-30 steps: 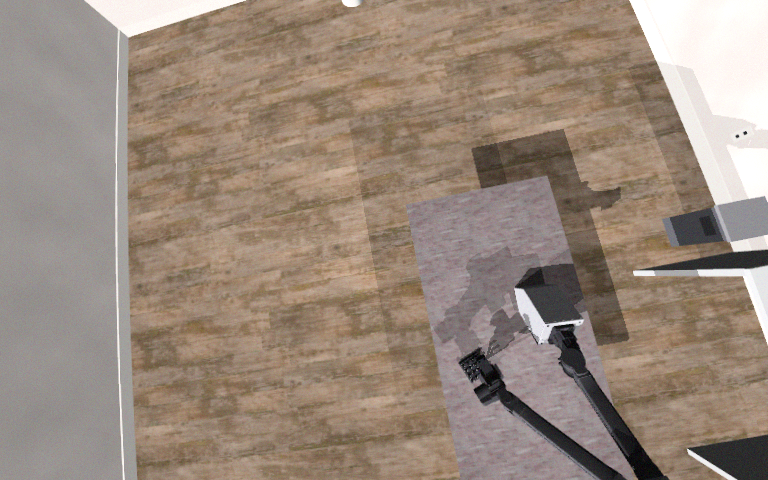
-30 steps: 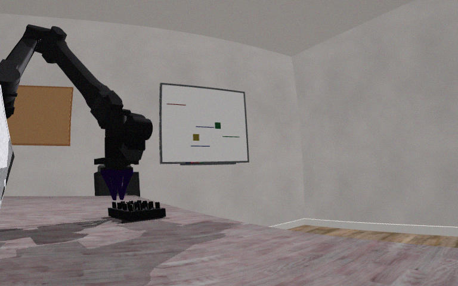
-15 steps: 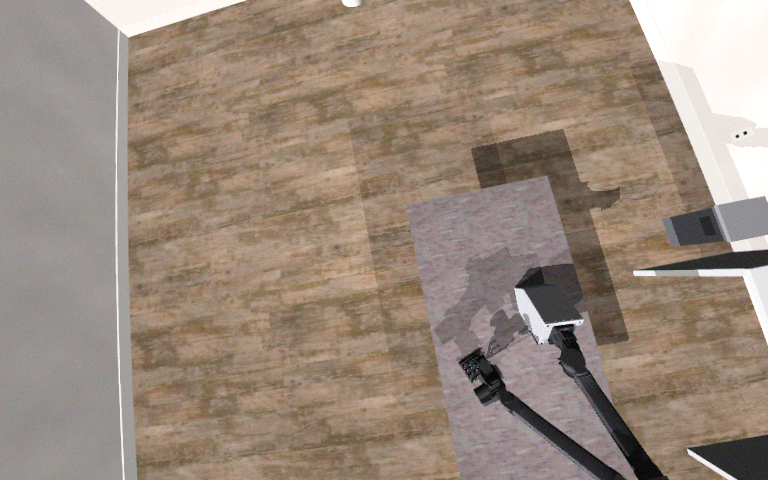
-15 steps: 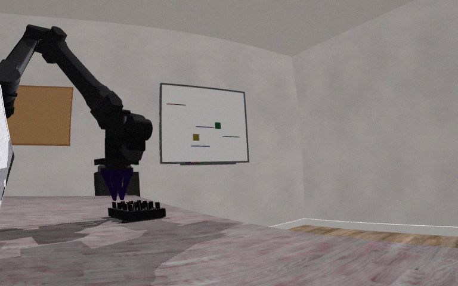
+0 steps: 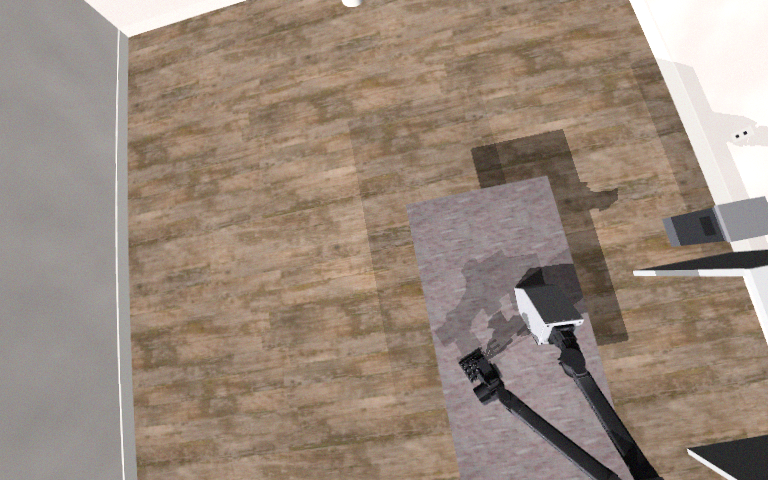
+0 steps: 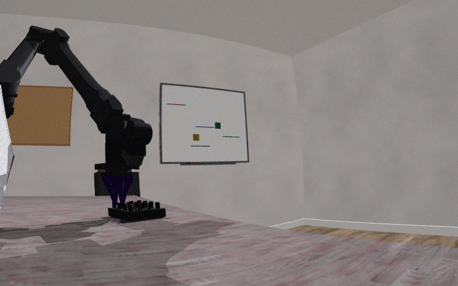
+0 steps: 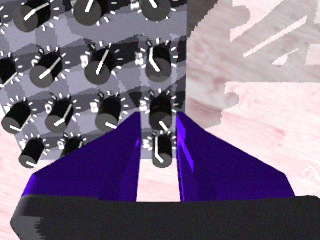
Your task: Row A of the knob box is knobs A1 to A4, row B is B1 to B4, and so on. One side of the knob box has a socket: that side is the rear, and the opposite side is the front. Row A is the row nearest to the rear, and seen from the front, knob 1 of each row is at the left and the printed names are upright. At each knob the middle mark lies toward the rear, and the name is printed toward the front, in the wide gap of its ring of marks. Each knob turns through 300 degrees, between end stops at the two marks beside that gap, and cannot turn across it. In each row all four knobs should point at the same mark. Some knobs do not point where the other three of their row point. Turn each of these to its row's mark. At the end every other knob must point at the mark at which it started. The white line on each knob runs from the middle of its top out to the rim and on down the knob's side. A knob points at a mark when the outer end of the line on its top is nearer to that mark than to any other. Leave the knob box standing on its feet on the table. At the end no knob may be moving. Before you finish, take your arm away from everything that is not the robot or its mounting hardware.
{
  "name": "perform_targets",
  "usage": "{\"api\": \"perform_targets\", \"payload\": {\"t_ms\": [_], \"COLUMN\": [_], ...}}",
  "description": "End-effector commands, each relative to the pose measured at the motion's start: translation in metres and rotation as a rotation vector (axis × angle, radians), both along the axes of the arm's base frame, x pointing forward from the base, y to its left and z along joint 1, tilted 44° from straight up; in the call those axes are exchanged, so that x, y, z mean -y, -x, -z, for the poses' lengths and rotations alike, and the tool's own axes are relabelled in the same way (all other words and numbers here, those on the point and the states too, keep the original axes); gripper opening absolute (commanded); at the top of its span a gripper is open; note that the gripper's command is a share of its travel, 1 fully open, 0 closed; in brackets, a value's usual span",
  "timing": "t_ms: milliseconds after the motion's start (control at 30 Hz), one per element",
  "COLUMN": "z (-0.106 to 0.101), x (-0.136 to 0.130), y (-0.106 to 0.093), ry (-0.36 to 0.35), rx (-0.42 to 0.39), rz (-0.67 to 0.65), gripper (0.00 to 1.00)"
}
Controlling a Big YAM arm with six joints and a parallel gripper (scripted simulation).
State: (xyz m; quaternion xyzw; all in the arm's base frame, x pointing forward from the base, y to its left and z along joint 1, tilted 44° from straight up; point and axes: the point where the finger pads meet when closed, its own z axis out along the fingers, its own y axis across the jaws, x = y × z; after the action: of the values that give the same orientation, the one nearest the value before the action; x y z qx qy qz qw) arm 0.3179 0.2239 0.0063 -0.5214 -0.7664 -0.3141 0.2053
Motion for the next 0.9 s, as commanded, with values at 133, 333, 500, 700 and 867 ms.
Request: {"api": "perform_targets", "payload": {"t_ms": [133, 333, 500, 700, 867], "z": [0.0031, 0.0011, 0.0011, 0.0011, 0.0011], "x": [-0.0042, -0.0034, -0.0034, -0.0034, -0.0034], "y": [0.0016, -0.0008, -0.0008, -0.0008, -0.0008], "ry": [0.003, 0.002, 0.002, 0.002, 0.002], "rx": [-0.003, 0.002, 0.002, 0.002, 0.002], "rz": [-0.002, 0.001, 0.001, 0.001, 0.001], "gripper": [0.19, 0.19, 0.19, 0.19, 0.19]}}
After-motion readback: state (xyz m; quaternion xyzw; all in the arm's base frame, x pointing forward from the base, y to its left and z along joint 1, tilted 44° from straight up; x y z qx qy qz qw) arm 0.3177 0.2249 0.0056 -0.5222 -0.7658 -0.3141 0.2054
